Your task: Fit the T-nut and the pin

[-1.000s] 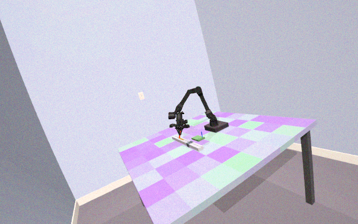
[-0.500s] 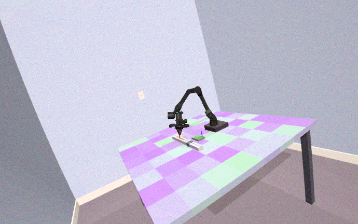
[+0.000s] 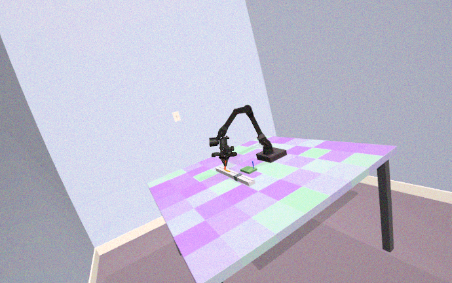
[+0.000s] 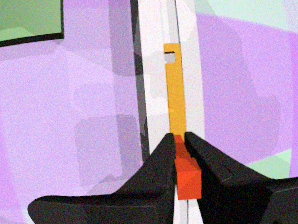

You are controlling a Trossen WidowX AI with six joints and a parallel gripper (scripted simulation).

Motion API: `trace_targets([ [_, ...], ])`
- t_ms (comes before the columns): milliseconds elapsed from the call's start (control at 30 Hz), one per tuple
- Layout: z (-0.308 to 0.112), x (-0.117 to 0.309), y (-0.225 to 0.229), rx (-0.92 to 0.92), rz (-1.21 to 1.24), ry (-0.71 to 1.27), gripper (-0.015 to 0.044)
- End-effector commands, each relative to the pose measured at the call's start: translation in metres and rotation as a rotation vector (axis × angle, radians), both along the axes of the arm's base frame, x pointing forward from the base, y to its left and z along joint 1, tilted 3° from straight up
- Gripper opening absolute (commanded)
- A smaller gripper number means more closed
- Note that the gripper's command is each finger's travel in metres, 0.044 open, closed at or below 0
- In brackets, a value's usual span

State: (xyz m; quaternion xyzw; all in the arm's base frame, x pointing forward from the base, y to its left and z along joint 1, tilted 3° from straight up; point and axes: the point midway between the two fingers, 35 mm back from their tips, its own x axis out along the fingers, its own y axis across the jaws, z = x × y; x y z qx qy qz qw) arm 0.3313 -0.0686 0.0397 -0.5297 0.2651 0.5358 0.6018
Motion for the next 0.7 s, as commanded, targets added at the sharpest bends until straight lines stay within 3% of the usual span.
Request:
trace_targets([
  [0, -0.0001, 0.0006, -0.0006, -0.002, -0.005, 0.012, -0.015],
  [667, 0.0006, 0.003, -0.0002, -0.007, -0.003, 0.054, -0.015],
])
